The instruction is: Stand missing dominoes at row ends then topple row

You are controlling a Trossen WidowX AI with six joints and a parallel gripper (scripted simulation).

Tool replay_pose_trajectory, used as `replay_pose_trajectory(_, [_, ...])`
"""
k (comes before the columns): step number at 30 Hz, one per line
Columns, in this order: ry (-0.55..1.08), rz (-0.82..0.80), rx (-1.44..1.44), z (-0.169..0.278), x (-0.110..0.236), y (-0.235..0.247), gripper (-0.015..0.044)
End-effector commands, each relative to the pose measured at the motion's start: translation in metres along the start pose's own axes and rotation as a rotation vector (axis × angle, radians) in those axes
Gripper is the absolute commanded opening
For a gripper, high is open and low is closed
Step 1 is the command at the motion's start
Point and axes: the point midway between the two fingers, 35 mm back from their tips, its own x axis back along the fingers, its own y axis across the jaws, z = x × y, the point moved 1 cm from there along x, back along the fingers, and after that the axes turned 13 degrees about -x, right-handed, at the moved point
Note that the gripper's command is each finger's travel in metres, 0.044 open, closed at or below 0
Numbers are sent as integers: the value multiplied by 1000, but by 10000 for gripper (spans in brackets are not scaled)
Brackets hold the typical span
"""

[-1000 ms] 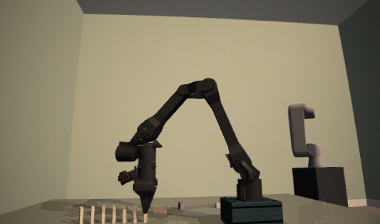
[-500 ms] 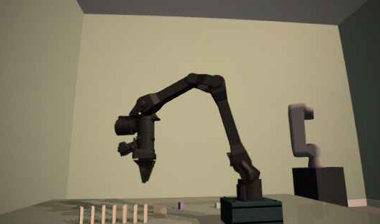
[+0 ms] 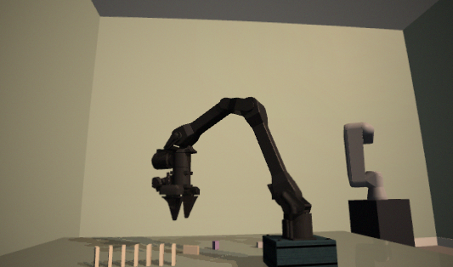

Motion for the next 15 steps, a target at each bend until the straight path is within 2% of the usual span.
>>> replay_pose_trajectory(1, [4,6,-128,-8,-22,-41,440])
replay_pose_trajectory(5, [4,6,-133,-8,-25,-42,440])
replay_pose_trajectory(11, [4,6,-133,-8,-82,-43,440])
replay_pose_trajectory(15, [4,6,-133,-8,-88,-42,440])
